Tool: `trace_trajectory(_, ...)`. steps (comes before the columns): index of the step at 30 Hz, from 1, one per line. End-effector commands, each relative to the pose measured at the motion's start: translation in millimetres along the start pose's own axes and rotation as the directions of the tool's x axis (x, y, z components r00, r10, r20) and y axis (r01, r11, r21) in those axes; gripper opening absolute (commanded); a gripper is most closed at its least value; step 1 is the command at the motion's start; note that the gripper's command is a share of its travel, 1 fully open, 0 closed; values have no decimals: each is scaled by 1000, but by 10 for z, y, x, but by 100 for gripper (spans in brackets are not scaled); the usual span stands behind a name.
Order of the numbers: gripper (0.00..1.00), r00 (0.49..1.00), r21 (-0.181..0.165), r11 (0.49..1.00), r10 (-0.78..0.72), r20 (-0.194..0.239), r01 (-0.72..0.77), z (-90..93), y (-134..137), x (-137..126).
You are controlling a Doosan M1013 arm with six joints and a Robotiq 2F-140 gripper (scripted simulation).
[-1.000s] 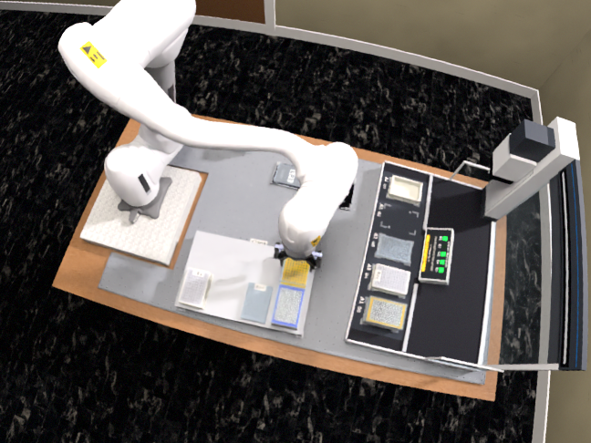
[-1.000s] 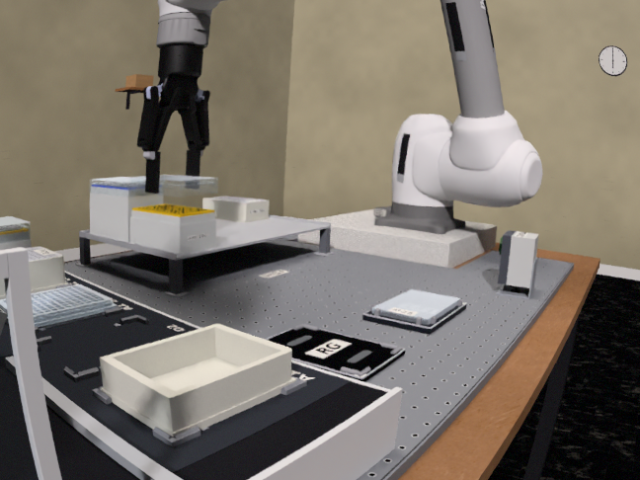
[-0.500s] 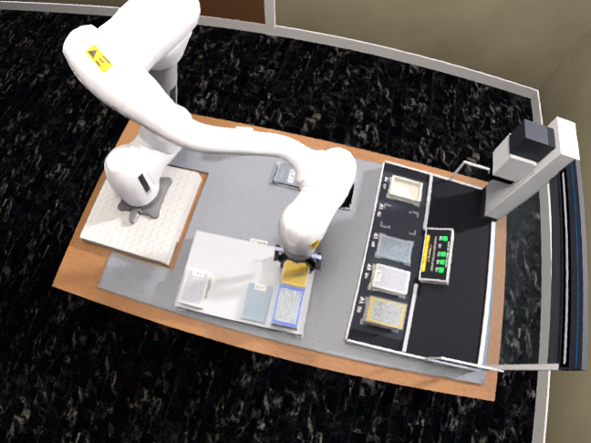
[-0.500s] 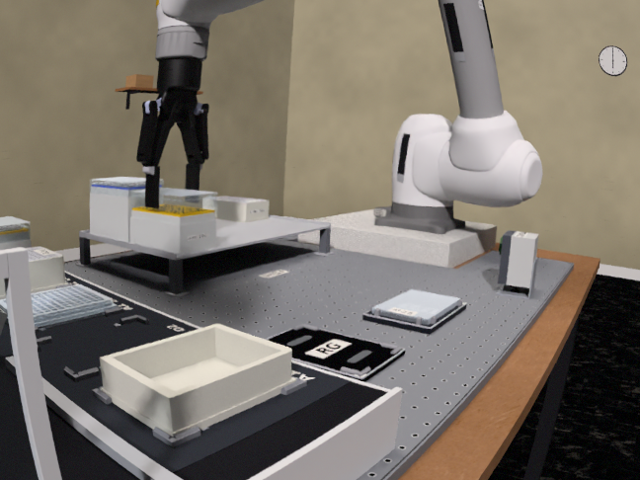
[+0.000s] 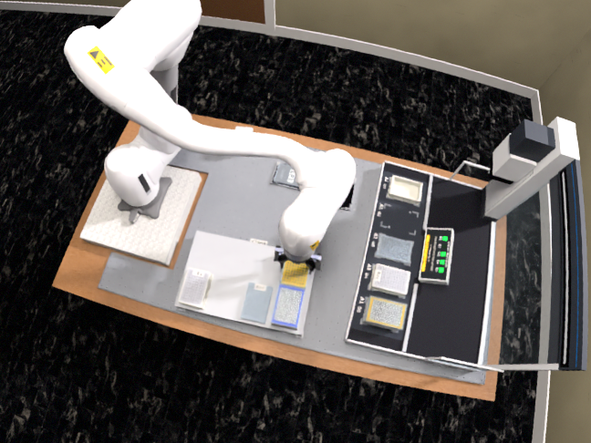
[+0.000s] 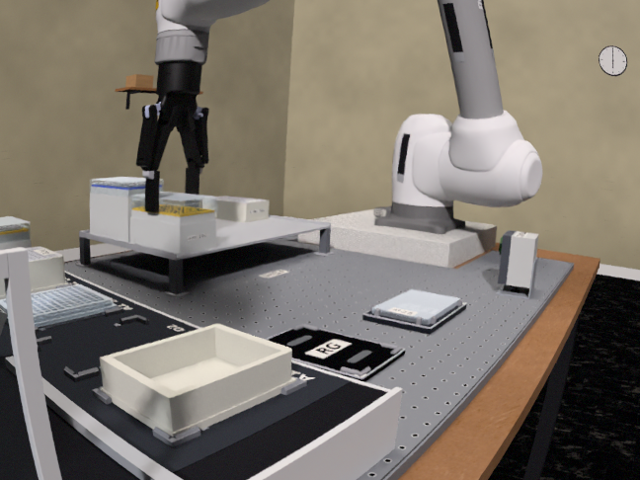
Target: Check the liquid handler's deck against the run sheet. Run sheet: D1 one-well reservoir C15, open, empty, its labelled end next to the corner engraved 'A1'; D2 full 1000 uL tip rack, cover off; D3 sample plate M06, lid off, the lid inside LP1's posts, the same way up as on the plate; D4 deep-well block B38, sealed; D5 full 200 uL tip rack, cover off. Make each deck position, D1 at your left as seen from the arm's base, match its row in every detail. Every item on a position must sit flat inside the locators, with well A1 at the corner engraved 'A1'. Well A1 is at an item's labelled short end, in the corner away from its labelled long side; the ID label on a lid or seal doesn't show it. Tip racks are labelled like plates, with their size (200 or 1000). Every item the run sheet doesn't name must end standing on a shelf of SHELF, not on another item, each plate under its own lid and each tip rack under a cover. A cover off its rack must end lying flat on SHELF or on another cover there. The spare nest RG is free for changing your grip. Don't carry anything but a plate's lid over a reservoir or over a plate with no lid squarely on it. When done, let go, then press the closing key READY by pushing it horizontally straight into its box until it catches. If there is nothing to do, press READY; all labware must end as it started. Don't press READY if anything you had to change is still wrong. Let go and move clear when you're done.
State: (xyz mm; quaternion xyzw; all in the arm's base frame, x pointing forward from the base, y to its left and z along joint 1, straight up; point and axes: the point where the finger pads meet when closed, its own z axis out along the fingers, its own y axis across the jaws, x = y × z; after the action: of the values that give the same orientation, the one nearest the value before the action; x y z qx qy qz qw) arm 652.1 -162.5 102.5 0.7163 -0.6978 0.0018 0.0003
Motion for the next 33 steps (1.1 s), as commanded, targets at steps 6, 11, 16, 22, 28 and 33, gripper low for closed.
trace_trajectory(6,10,1000,1,1000,0,0,0,-8,-4,0)
trace_trajectory(11,10,1000,1,1000,0,0,0,-8,-4,0)
trace_trajectory(16,10,1000,1,1000,0,0,0,-8,-4,0)
trace_trajectory(22,10,1000,1,1000,0,0,0,-8,-4,0)
trace_trajectory(28,10,1000,1,1000,0,0,0,6,-3,0)
trace_trajectory(33,10,1000,1,1000,0,0,0,23,-3,0)
